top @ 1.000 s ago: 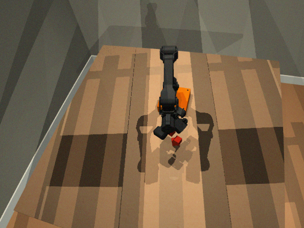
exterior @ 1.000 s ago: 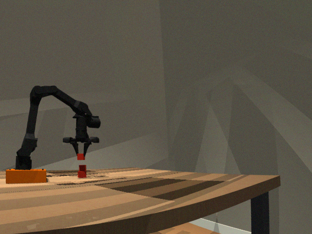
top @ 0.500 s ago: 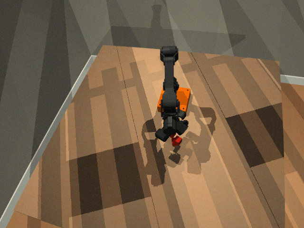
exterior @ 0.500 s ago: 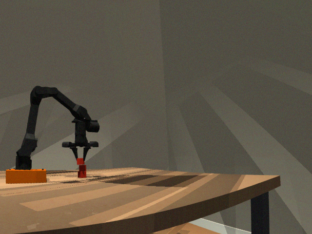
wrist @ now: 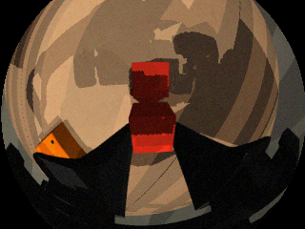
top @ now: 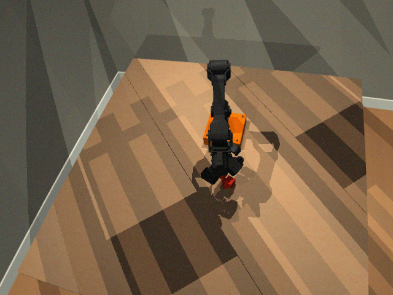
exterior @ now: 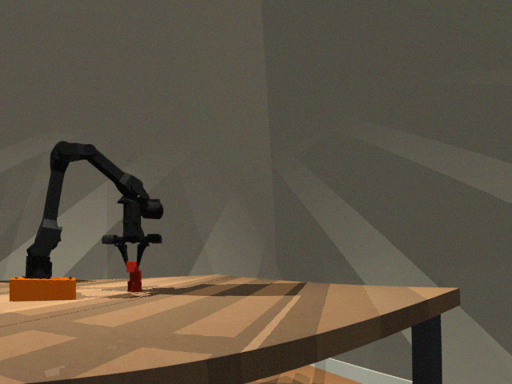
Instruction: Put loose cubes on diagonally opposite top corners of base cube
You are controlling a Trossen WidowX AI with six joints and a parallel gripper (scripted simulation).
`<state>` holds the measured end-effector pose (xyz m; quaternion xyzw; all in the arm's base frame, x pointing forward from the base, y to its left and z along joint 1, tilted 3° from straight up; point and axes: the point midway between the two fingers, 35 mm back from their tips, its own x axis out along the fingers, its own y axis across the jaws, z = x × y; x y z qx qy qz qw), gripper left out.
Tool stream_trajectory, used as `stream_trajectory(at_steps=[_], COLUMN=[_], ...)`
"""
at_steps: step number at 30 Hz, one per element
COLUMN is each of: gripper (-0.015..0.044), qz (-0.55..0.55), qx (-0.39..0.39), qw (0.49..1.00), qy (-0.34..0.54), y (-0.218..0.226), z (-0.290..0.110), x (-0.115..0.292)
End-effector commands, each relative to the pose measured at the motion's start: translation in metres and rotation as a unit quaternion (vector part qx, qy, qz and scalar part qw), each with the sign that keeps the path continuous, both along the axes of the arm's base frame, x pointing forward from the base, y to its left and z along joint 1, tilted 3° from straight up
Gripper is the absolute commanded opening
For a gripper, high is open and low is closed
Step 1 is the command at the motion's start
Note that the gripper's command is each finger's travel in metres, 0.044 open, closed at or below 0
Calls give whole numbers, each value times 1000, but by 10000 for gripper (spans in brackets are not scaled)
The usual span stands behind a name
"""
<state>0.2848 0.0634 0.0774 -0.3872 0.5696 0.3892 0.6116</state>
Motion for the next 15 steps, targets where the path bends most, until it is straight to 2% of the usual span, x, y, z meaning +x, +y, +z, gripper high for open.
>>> stream_trajectory(at_steps=[1,15], gripper=[105,105], qz=[-3,-12], qx=[1,7], qw=[1000,1000], qy=[3,3], y=[0,0], z=[-10,-28], x=[0,2])
